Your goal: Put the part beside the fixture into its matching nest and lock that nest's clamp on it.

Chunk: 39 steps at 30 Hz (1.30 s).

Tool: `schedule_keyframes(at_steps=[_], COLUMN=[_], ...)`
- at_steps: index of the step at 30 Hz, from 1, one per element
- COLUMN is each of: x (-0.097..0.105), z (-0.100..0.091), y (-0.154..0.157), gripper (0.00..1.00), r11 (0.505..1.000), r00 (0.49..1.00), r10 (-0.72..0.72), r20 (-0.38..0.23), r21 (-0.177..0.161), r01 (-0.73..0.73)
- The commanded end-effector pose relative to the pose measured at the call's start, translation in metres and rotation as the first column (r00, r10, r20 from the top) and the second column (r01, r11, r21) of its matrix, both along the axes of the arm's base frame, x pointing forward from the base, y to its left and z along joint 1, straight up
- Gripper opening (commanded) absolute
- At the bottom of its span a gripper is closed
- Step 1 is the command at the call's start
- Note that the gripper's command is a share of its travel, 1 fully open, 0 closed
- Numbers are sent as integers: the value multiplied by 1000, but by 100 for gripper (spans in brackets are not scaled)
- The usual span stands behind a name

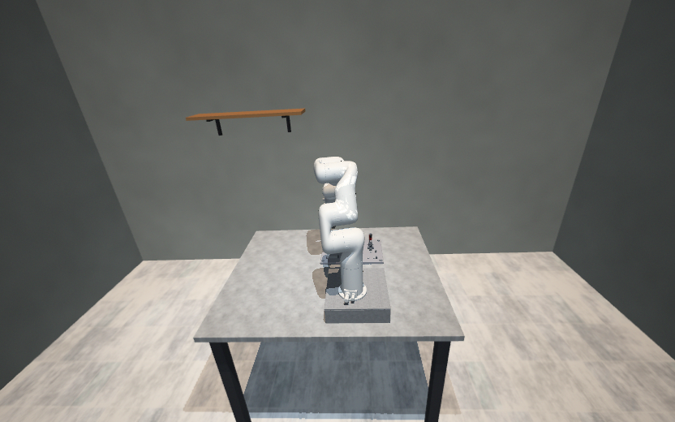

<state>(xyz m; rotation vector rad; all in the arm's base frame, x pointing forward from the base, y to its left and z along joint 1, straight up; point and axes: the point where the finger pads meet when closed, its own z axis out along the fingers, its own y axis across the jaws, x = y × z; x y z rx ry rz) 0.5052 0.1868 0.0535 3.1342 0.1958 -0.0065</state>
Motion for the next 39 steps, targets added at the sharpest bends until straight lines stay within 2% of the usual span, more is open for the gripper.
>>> schedule_keyframes(at_steps=[1, 8, 39], x=[1, 1, 1], z=[7, 13, 13], y=[0, 0, 0], gripper=[0, 0, 0], r11=[1000, 1000, 1000], r00=[1000, 1000, 1000], r10=[0, 0, 0], r20=[2, 2, 2], r21=[1, 1, 1], r01=[0, 0, 0])
